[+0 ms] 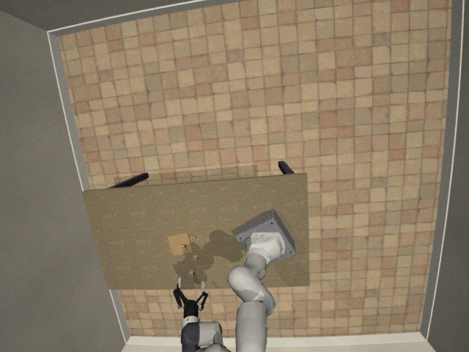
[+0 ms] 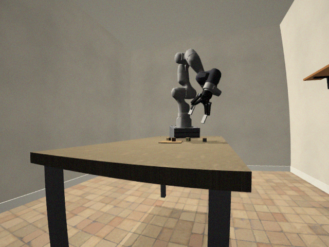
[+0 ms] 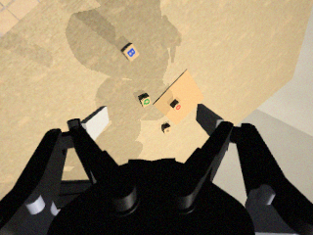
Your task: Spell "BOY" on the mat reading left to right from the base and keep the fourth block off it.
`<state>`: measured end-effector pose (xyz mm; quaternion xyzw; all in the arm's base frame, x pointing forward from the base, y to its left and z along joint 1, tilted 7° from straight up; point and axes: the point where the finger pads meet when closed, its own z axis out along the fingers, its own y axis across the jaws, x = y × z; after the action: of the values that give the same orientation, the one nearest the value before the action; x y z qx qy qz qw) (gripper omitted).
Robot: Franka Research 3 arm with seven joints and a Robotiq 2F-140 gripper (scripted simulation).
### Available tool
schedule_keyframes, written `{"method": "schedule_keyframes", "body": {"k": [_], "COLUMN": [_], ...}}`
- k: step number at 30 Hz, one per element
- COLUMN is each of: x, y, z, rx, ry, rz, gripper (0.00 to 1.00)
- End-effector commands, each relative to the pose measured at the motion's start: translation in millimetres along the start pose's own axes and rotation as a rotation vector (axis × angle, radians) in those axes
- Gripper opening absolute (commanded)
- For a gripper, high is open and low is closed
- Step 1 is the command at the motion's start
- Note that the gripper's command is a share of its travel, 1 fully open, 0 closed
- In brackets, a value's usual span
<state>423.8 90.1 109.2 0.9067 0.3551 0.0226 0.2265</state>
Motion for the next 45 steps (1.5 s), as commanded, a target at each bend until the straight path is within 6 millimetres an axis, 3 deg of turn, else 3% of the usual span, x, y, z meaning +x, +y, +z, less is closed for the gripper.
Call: {"method": "schedule_keyframes", "body": {"k": [1,23,32,45], "x": [0,3,30,59], "y": [0,-5,-35,-44], "z": [0,1,1,0], "rx": [0.000,0.024,0.205,0.351], "ry": [0.000,0.016,0.160,0.345], "rz": [0.000,0.000,0.020,0.093], "gripper": [1.00,1.00,1.00,1.00]}}
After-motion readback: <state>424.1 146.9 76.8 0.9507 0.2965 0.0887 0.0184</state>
